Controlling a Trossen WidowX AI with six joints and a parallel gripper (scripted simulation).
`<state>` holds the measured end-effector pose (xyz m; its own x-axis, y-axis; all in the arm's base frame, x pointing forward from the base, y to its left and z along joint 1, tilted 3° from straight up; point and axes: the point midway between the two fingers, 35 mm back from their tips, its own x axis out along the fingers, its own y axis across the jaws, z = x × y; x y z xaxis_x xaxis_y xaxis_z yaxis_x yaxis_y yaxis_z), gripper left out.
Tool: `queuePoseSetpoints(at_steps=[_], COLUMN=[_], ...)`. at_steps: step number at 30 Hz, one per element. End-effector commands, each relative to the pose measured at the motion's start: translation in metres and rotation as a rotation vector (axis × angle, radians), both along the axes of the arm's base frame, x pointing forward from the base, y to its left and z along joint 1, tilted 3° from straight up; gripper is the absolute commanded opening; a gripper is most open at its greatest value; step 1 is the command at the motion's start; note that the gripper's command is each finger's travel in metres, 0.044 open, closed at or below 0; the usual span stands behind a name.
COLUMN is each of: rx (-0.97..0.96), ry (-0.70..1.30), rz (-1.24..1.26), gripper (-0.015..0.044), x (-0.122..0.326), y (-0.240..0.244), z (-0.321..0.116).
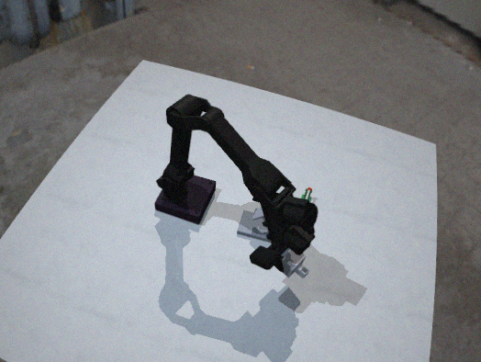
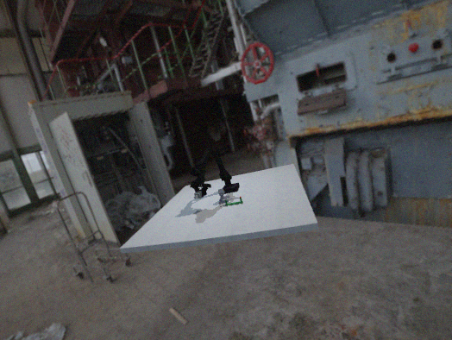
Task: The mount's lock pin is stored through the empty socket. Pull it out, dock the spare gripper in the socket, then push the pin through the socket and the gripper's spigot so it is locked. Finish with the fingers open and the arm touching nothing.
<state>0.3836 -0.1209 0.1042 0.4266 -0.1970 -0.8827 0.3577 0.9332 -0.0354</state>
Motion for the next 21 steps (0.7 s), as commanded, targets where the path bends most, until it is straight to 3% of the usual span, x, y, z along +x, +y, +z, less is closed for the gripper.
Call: queuePoseSetpoints(at_steps=[1, 21], rx=[-0.016, -0.103], ry=[0.014, 0.168], rz=[0.013, 0.074], gripper=[0.0, 0.0], x=[-0.002, -0.03], y=[0.007, 0.04], z=[0.001, -0.012])
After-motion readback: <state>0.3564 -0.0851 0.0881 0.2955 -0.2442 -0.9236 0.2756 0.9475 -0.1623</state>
